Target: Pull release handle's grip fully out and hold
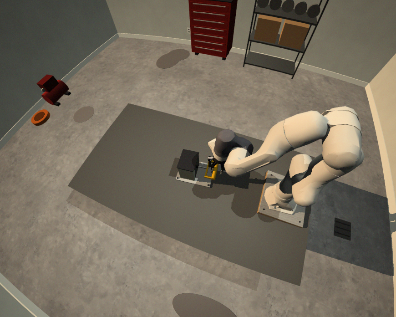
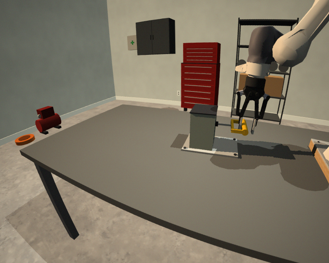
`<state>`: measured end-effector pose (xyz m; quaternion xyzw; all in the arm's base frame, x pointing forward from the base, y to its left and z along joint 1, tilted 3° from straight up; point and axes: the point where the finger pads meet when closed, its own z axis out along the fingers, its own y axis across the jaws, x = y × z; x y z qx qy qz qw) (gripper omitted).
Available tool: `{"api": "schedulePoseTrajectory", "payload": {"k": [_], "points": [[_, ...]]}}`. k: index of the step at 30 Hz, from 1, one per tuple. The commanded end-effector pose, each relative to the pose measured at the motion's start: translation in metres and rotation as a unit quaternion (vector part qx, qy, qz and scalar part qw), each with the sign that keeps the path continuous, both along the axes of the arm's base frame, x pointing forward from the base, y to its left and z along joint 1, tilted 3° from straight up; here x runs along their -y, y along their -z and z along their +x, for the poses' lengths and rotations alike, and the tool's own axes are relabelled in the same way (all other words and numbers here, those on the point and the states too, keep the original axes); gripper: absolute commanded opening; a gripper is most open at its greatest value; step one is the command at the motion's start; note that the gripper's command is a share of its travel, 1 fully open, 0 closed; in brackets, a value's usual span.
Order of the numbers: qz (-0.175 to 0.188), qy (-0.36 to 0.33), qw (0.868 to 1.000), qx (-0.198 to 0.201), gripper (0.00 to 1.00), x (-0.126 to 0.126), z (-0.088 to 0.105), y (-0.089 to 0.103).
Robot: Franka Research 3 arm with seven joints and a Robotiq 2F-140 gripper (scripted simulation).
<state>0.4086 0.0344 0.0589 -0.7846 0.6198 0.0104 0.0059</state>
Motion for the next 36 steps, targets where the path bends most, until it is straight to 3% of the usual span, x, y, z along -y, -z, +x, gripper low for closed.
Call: {"api": "schedulePoseTrajectory", "payload": {"k": [1, 19, 27, 36], "points": [[-0.003, 0.0, 1.0, -0.023, 0.33, 0.003, -0.018, 0.007], [-0.003, 0.0, 1.0, -0.023, 0.33, 0.003, -0.017, 0.004], [-0.003, 0.0, 1.0, -0.023, 0.33, 0.003, -0.017, -0.006], [-0.003, 0.0, 1.0, -0.023, 0.33, 0.004, -0.016, -0.029]]}}
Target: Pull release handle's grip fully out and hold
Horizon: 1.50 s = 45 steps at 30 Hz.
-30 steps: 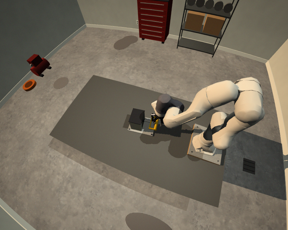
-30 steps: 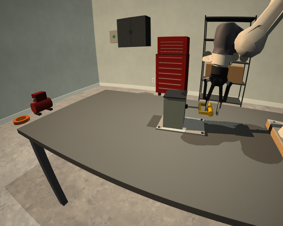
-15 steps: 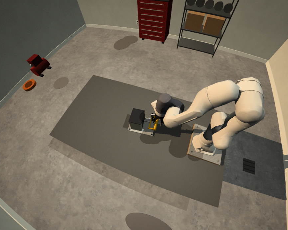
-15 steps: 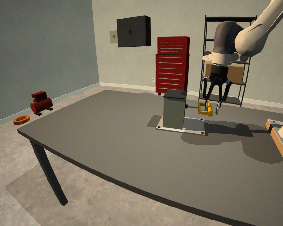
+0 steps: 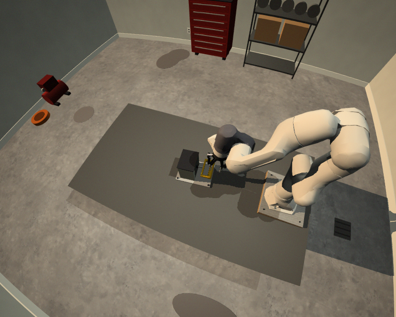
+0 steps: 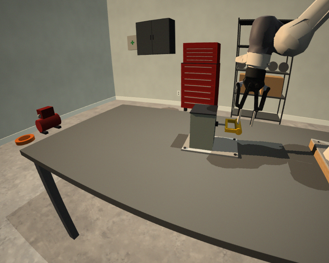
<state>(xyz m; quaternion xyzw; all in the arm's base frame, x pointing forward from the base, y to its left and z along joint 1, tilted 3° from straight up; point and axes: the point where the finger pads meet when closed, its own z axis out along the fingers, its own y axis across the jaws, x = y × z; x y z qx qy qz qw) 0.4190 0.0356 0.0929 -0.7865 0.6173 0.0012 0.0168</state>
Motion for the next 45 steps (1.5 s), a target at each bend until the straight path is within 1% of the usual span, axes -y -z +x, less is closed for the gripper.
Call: {"api": "schedulePoseTrajectory", "payload": {"k": [1, 6, 8, 15, 25, 26, 45], "points": [[-0.006, 0.003, 0.999, -0.037, 0.33, 0.005, -0.026, 0.002], [-0.006, 0.003, 0.999, -0.037, 0.33, 0.005, -0.025, -0.012], [-0.006, 0.003, 0.999, -0.037, 0.33, 0.005, -0.025, -0.012], [-0.006, 0.003, 0.999, -0.037, 0.33, 0.005, -0.024, -0.025], [-0.006, 0.003, 0.999, -0.037, 0.33, 0.005, -0.024, -0.029], [-0.006, 0.003, 0.999, -0.037, 0.0, 0.005, -0.024, -0.029], [-0.006, 0.003, 0.999, -0.037, 0.0, 0.005, -0.024, -0.029]]}}
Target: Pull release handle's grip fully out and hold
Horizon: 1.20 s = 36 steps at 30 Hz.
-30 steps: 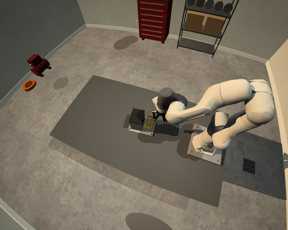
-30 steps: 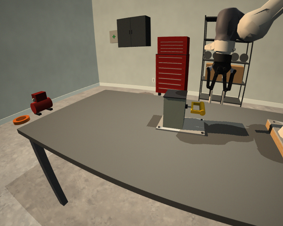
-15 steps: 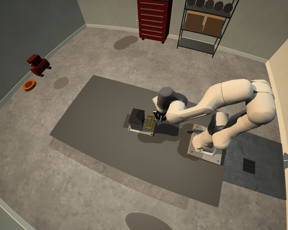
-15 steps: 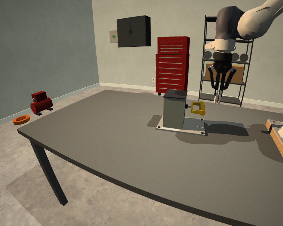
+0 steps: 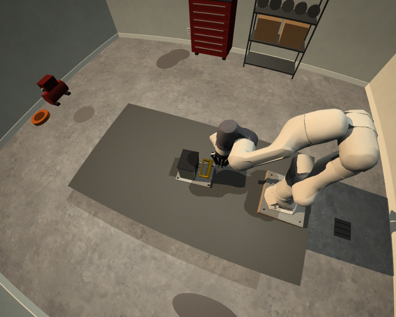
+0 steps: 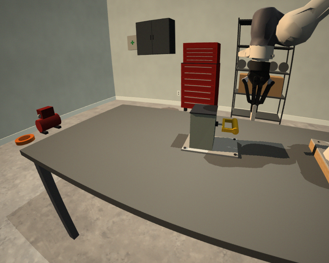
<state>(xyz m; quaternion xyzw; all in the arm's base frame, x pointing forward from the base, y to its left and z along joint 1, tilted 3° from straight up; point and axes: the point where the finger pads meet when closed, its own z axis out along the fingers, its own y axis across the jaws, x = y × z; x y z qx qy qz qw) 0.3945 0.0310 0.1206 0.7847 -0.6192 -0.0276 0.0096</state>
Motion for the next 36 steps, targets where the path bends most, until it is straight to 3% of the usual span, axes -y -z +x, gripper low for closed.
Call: {"api": "schedulePoseTrajectory", "payload": {"k": [1, 17, 23, 31, 36], "points": [[-0.001, 0.001, 1.0, 0.0, 0.0, 0.001, 0.0, -0.001], [-0.002, 0.007, 1.0, 0.0, 0.0, 0.001, 0.001, -0.001], [-0.009, 0.115, 0.993, -0.001, 0.0, 0.001, 0.006, -0.004], [-0.013, 0.174, 0.985, -0.002, 0.0, 0.001, 0.008, -0.005], [-0.017, 0.234, 0.972, -0.002, 0.0, 0.001, 0.011, -0.006]]}}
